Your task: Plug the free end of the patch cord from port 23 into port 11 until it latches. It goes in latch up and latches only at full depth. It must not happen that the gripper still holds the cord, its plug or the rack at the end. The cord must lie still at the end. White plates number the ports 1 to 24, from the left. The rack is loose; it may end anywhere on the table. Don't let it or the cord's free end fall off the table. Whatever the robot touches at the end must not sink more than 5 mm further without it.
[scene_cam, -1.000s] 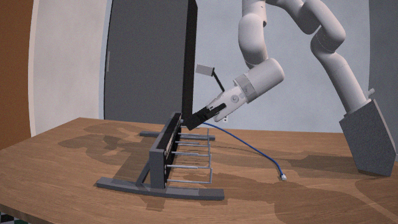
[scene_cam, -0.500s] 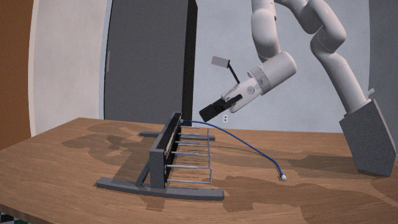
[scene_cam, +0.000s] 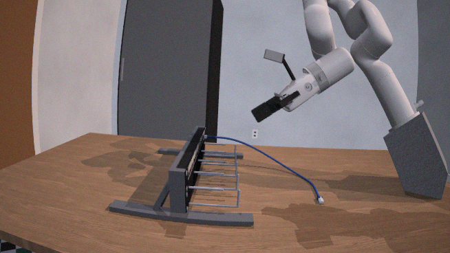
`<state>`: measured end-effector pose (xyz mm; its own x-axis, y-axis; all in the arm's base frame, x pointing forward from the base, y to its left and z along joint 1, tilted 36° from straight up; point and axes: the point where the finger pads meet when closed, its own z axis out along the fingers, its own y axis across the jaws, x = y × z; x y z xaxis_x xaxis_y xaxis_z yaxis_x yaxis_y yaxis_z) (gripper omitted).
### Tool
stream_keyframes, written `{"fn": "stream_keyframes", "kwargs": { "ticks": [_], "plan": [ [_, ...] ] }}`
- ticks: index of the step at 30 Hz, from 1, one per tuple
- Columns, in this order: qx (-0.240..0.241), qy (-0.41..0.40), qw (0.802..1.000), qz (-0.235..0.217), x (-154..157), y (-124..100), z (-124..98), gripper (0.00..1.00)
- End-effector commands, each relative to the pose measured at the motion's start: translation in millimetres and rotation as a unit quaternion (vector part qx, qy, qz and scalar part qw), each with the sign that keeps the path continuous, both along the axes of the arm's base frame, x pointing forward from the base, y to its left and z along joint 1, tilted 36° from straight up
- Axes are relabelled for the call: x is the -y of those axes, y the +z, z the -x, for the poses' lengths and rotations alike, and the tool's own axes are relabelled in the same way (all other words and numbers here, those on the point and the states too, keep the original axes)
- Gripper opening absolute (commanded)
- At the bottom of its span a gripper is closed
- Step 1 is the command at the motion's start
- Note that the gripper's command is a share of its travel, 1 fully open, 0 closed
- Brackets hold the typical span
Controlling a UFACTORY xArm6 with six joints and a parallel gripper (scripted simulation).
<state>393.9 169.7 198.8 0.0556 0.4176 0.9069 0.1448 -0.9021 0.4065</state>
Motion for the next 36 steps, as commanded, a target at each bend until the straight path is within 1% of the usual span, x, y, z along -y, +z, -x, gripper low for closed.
{"fn": "stream_keyframes", "kwargs": {
  "ticks": [1,8,15,30,32,36],
  "plan": [
    [0.001,-0.002,1.000,0.000,1.9,7.6,20.8,0.00],
    [0.001,-0.002,1.000,0.000,3.2,8.2,21.2,0.00],
    [0.001,-0.002,1.000,0.000,12.3,12.3,19.8,0.00],
    [0.001,-0.002,1.000,0.000,75.7,40.9,9.9,0.00],
    [0.001,-0.002,1.000,0.000,75.7,40.9,9.9,0.00],
    [0.001,-0.002,1.000,0.000,86.3,45.7,8.2,0.00]
  ]
}}
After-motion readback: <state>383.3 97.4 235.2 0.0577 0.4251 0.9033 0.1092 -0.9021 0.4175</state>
